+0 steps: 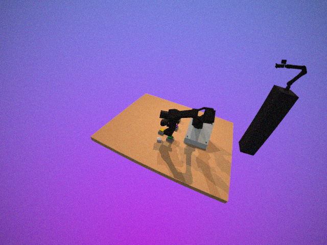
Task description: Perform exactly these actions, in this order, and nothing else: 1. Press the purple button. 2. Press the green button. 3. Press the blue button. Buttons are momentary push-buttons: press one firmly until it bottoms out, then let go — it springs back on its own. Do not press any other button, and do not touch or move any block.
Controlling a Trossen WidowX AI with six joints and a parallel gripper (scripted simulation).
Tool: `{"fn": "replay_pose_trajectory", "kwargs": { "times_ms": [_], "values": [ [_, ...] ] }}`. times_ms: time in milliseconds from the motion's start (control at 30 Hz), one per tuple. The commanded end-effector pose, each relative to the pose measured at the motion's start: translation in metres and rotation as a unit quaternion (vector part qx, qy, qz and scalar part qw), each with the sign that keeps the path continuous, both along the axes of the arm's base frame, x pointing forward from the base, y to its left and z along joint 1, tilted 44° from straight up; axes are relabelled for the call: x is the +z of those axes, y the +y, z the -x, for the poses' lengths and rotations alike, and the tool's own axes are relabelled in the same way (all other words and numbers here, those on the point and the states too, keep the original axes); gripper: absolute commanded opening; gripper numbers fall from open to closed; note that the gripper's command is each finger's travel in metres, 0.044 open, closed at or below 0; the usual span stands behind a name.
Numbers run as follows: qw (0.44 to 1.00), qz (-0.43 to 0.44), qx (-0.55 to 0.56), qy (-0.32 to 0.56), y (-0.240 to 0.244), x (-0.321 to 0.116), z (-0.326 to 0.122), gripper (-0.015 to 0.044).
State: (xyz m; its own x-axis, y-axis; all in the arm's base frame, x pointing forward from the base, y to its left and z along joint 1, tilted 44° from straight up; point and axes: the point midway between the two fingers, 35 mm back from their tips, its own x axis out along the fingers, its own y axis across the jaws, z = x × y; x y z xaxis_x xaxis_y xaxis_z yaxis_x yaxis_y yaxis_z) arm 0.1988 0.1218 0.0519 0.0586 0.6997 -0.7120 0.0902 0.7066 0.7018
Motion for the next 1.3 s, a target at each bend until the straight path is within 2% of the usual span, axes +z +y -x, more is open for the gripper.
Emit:
{"fn": "replay_pose_trajectory", "kwargs": {
  "times_ms": [0,1100,1267],
  "values": [
    [1.0,0.0,0.0,0.007,0.004,-0.007,0.003,0.002],
    [1.0,-0.001,0.0,0.007,0.017,-0.019,0.003,0.002],
    [1.0,-0.001,0.0,0.007,-0.005,0.003,0.004,0.002]
  ]
}}
